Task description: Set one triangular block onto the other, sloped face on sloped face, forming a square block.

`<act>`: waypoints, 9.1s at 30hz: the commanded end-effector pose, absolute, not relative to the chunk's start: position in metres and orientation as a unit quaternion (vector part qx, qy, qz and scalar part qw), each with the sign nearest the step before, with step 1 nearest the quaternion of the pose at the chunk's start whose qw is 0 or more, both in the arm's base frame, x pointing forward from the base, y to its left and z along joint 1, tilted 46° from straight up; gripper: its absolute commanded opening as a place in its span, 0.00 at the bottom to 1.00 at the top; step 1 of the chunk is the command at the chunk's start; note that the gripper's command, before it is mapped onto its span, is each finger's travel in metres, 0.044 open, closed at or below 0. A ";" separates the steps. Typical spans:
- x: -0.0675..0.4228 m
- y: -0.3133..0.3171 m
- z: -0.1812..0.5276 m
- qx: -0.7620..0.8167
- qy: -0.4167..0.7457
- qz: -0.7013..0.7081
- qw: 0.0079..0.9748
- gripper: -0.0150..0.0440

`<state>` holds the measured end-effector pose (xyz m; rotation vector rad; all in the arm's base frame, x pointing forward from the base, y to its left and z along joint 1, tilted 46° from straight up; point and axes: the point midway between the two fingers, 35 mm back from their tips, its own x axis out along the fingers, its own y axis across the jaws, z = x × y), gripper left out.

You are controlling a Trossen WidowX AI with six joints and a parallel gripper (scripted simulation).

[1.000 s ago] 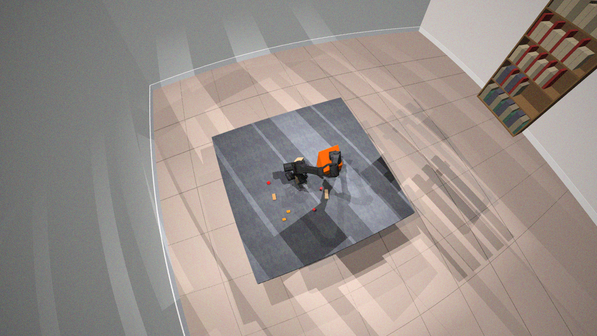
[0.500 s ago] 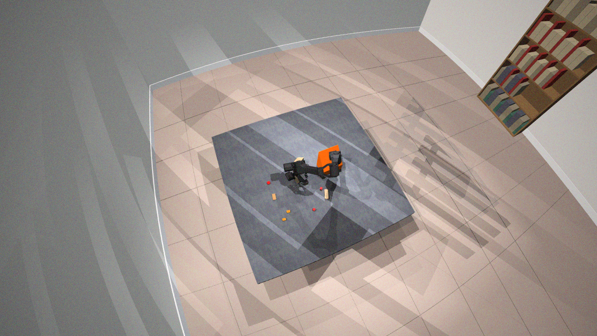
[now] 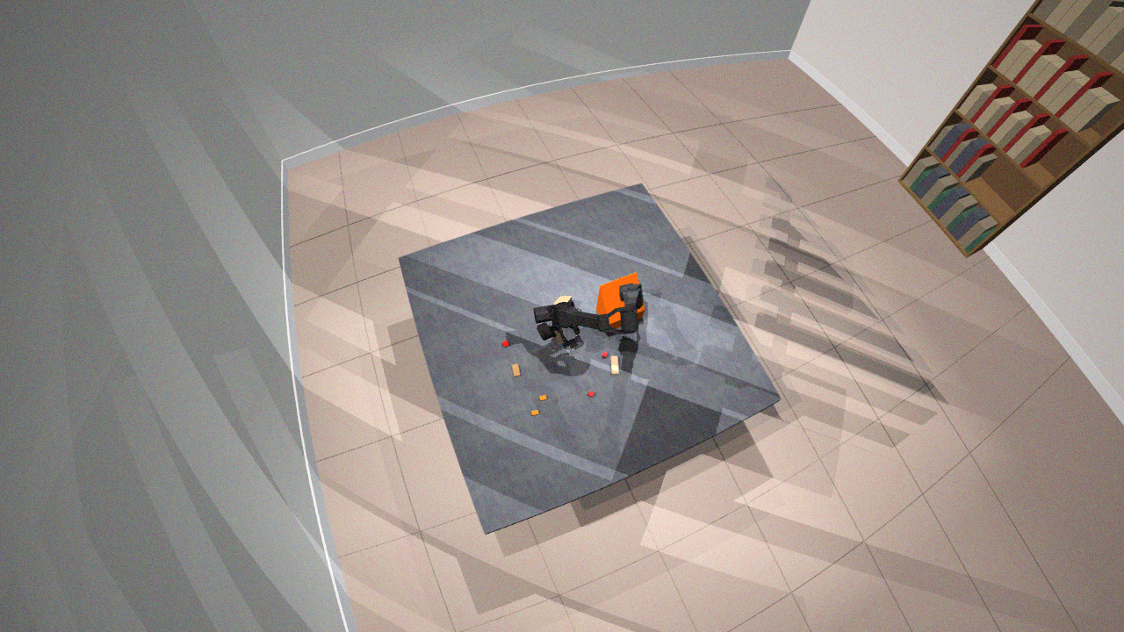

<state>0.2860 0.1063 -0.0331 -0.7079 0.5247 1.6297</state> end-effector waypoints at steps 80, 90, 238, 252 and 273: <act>0.284 0.124 -0.049 -0.308 0.227 0.703 0.600 1.00; 0.289 0.099 -0.026 -0.309 0.228 0.702 0.600 1.00; 0.284 0.115 -0.057 0.631 0.750 -0.109 0.164 0.25; 0.283 0.118 -0.033 0.600 0.707 -0.227 0.299 0.25; 0.278 0.137 0.000 0.516 0.596 -0.384 0.480 0.25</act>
